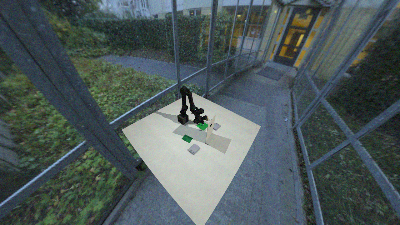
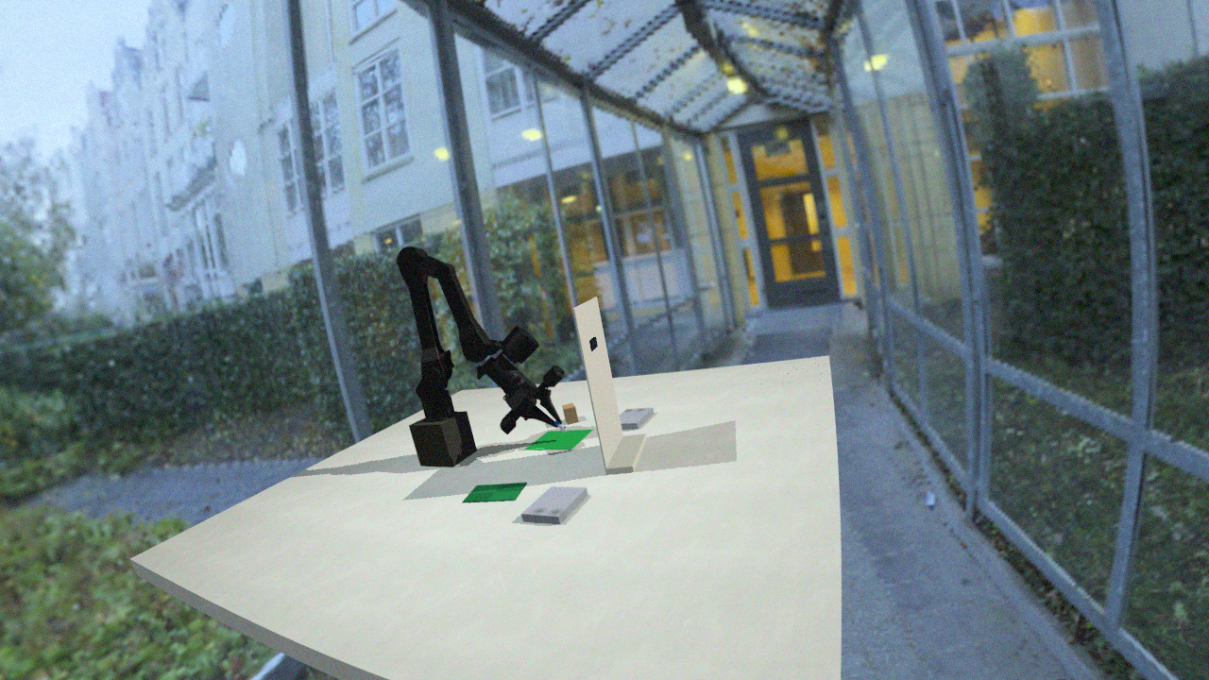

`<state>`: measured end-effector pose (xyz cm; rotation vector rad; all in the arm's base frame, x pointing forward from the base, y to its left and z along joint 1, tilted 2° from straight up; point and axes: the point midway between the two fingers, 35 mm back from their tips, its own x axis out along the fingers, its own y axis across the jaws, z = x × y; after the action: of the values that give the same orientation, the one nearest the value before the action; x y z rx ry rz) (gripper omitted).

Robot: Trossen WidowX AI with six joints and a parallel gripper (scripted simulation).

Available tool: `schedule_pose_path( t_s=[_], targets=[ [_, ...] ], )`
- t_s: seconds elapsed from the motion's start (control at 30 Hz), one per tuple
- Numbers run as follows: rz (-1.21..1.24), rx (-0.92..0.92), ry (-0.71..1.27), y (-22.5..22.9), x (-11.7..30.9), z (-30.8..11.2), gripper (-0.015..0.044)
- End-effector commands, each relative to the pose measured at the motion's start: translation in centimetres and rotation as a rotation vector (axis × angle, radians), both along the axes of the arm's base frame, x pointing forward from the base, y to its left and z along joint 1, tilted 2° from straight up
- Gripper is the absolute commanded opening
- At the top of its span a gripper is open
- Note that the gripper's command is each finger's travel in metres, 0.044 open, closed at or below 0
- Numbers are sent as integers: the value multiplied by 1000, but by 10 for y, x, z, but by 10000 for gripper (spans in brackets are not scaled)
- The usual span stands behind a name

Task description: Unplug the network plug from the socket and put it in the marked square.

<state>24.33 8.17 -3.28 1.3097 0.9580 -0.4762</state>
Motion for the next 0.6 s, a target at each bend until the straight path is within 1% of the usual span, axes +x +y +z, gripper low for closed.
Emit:
schedule_pose_path(
  t_s=[0.0, 0.57],
  targets=[
    [-6, 0, 2, -1, -1, -3, 0],
    [-5, 0, 2, -1, -3, -13, 0]
  ],
)
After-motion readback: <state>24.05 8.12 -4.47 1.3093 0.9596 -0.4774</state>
